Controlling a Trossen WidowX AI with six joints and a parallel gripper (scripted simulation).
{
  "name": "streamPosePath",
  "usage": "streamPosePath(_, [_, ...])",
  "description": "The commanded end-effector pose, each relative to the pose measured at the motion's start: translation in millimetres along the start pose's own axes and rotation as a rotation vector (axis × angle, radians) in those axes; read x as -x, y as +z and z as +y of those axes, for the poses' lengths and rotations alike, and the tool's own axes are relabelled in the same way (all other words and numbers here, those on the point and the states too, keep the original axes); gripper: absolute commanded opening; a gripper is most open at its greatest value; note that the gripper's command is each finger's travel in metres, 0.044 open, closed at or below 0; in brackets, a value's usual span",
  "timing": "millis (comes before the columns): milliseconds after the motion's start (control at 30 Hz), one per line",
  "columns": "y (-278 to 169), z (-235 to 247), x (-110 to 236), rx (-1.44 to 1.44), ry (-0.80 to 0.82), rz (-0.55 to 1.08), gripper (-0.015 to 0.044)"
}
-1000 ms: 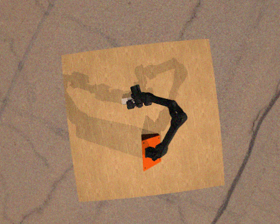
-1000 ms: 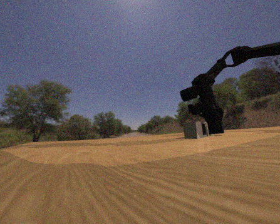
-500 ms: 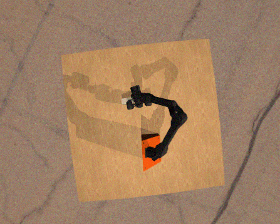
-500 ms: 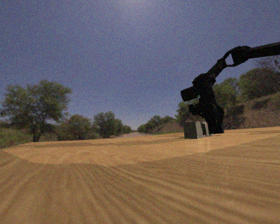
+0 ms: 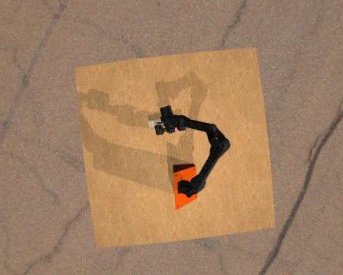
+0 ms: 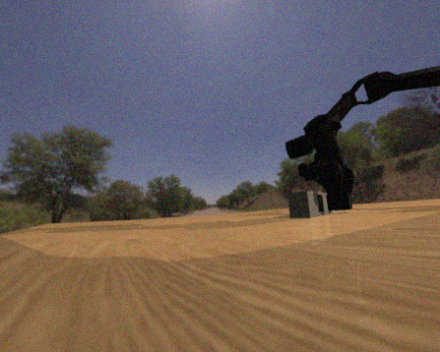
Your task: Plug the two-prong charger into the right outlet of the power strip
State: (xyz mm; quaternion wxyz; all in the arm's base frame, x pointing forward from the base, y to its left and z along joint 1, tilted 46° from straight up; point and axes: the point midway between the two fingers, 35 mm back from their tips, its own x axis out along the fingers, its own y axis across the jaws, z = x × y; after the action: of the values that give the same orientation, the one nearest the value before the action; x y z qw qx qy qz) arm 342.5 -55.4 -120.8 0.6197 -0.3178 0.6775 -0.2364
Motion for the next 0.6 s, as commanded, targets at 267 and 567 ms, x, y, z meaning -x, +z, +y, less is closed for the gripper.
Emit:
streamPosePath(267, [-3.3, -1.0, 1.1, -0.006, -0.001, -0.009, 0.044])
streamPosePath(567, [-6.7, -0.8, 0.6, -0.008, -0.001, -0.011, 0.044])
